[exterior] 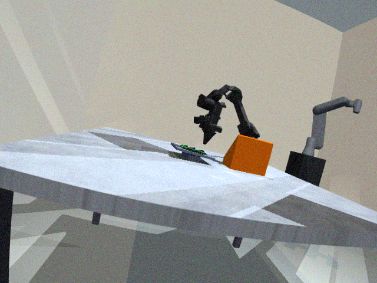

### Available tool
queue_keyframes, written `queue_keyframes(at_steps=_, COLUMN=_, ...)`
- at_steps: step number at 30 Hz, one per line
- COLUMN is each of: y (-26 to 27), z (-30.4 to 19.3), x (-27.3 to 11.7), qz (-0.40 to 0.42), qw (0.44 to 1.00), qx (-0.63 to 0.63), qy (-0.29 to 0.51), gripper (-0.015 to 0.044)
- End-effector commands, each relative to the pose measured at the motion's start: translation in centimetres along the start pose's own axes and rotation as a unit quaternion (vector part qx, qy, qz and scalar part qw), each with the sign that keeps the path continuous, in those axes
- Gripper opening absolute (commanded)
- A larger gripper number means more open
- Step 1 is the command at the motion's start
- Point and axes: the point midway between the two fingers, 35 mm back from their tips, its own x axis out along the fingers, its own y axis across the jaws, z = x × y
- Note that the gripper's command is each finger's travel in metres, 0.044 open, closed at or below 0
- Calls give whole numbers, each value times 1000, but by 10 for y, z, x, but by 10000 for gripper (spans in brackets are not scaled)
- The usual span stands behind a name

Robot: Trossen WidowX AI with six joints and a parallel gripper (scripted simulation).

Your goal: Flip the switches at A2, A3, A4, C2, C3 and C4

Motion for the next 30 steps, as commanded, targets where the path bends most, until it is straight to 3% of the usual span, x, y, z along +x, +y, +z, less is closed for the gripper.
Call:
queue_keyframes(at_steps=1, y=-1, z=-2, x=6, qz=-4, qw=1000, qx=-4, qy=-2, gripper=0)
queue_keyframes(at_steps=30, y=-1, z=-3, x=30, qz=-4, qw=1000, qx=-4, qy=-2, gripper=0)
